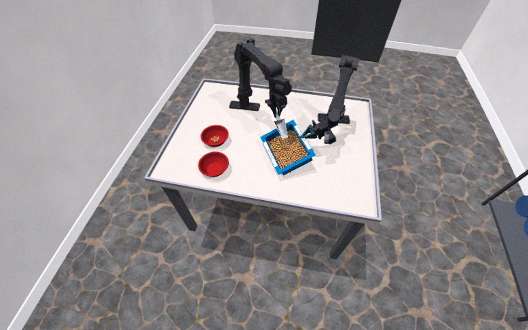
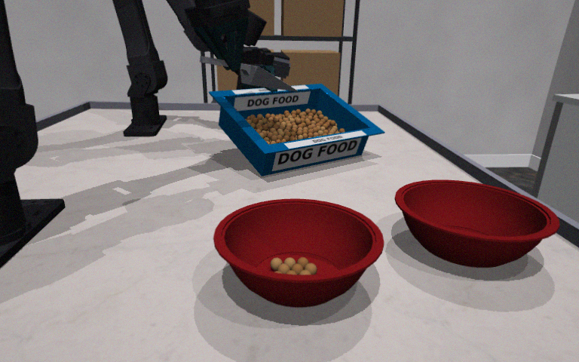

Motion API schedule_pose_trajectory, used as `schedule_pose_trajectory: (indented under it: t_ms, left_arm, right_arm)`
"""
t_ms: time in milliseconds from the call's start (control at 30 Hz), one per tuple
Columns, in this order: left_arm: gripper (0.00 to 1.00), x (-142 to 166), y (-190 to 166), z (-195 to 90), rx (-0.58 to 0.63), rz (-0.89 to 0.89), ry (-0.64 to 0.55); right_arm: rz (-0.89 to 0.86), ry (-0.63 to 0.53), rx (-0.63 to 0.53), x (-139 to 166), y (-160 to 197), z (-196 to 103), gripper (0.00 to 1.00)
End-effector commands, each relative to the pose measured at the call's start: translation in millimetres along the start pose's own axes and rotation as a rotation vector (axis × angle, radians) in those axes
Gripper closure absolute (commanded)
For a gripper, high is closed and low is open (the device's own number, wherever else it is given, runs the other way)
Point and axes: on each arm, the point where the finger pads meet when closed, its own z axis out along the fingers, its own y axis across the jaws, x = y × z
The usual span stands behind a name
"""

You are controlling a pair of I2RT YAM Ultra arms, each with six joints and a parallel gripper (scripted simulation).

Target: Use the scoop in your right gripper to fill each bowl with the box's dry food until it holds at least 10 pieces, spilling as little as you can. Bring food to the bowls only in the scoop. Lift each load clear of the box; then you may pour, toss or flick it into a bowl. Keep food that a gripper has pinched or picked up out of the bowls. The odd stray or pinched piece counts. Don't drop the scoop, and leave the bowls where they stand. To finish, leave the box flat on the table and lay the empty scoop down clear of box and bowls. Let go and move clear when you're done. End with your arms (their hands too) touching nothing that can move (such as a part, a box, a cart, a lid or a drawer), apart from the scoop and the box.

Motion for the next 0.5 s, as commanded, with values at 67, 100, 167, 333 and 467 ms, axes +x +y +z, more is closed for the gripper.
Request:
schedule_pose_trajectory:
  t_ms: [67,100,167,333,467]
  left_arm:
    - [1.0,-10,-38,-5,0.09,0.116,-0.023]
    - [1.0,-10,-38,-5,0.09,0.116,-0.023]
    - [1.0,-10,-38,-5,0.09,0.116,-0.023]
    - [1.0,-10,-38,-5,0.09,0.116,-0.023]
    - [1.0,-10,-38,-5,0.09,0.116,-0.023]
  right_arm:
    - [0.003,-0.093,-0.018,-18,5,-21,1.0]
    - [0.003,-0.093,-0.018,-18,5,-21,1.0]
    - [0.003,-0.093,-0.018,-18,5,-21,1.0]
    - [-0.006,-0.013,0.003,-2,5,-21,1.0]
    - [-0.009,0.005,0.008,-1,7,-20,1.0]
